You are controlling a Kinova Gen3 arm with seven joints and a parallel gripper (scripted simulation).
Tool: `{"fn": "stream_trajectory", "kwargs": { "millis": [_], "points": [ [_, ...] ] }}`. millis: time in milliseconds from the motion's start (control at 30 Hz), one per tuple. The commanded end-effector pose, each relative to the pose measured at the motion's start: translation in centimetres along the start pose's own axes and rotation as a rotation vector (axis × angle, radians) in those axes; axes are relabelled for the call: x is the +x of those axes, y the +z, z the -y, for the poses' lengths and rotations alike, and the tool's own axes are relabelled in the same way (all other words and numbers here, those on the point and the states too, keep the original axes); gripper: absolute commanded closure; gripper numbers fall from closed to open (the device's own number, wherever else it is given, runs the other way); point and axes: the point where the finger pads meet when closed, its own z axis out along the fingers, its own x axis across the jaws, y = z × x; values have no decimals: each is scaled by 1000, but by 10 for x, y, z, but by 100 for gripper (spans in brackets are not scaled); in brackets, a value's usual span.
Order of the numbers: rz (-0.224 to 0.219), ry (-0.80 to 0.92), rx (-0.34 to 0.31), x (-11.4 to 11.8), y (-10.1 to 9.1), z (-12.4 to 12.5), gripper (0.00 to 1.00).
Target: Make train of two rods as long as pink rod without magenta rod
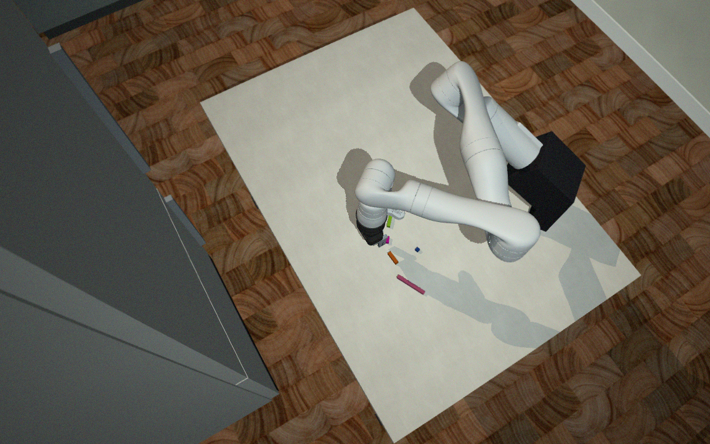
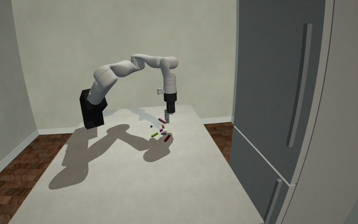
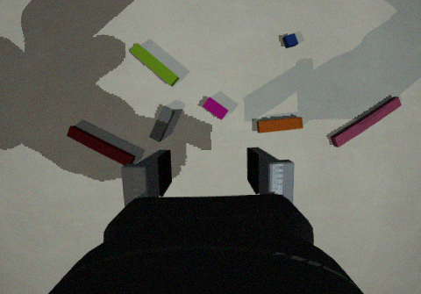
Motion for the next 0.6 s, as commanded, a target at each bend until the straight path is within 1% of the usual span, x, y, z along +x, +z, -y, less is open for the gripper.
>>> {"fn": "stream_trajectory", "kwargs": {
  "millis": [0,567],
  "points": [
    [0,-5,1,2,1,1,0],
    [-1,-15,7,5,4,5,0]
  ]
}}
